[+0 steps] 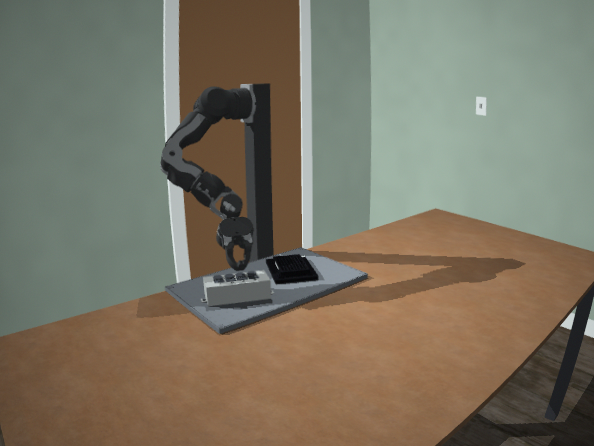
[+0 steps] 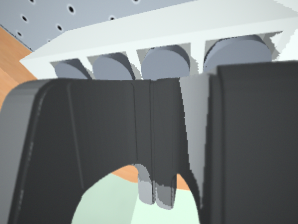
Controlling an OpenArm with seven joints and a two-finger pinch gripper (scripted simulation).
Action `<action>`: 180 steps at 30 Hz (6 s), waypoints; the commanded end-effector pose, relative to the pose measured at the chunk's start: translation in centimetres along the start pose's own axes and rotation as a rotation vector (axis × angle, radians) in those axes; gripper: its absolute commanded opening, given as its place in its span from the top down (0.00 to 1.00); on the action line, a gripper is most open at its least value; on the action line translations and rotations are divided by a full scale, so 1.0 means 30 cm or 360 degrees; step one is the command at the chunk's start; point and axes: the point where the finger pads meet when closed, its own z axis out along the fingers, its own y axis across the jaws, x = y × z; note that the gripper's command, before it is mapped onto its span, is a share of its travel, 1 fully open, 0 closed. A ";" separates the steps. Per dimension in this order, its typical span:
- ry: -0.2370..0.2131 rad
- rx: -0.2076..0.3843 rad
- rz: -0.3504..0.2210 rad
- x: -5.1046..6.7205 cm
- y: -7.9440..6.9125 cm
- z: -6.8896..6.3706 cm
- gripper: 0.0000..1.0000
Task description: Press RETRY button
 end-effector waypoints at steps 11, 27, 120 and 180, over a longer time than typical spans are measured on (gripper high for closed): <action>-0.0011 0.0006 0.0009 -0.022 0.000 -0.003 1.00; -0.0002 -0.0007 0.0001 -0.008 0.004 0.005 1.00; -0.0006 -0.0008 0.0005 0.024 0.003 0.039 1.00; -0.0006 -0.0010 0.0005 -0.013 0.004 -0.009 1.00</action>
